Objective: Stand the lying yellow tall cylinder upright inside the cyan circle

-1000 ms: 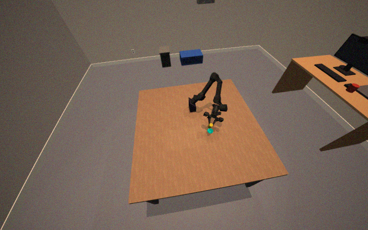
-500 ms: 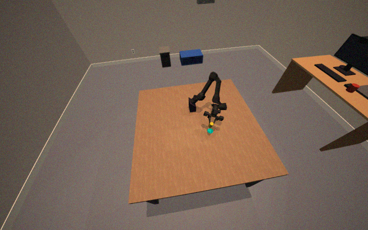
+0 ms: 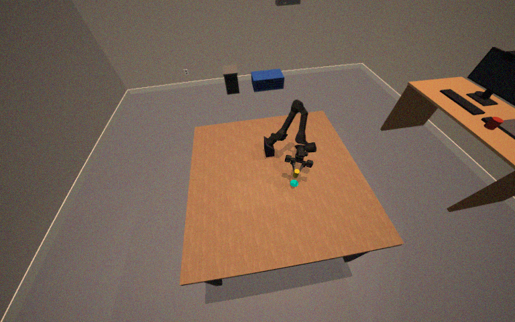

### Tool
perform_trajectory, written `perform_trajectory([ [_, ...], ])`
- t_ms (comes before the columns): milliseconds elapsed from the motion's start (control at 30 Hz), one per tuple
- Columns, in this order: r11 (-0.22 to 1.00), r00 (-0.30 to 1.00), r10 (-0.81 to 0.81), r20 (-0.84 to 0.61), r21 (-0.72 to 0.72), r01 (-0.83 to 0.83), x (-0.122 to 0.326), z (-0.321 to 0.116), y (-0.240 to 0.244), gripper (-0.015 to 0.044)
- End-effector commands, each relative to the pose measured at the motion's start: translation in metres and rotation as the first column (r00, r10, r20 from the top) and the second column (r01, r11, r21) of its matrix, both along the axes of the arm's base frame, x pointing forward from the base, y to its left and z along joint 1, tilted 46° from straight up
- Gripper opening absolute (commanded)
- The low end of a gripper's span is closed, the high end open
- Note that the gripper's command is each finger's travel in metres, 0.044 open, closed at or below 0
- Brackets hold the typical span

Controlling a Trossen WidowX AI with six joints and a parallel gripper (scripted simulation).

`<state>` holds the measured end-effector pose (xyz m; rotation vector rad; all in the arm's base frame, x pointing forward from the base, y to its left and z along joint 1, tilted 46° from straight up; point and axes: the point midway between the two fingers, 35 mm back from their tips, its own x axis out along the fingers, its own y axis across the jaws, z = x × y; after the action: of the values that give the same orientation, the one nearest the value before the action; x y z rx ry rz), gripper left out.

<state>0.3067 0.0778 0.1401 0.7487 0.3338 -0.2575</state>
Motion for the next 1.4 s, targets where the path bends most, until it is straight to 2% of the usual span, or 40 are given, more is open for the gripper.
perform_trajectory([
  [0, 1.000, 0.999, -0.020, 0.032, 0.019, 0.019, -0.003, 0.004, -0.002, 0.0105],
  [300, 0.997, 0.995, -0.052, 0.082, 0.054, 0.048, -0.008, 0.008, -0.004, 0.0105],
  [900, 0.997, 0.995, -0.053, 0.082, 0.055, 0.049, -0.009, 0.007, -0.004, 0.0105],
  [1367, 0.997, 0.996, -0.055, 0.075, 0.059, 0.050, -0.005, -0.018, 0.025, 0.0105],
])
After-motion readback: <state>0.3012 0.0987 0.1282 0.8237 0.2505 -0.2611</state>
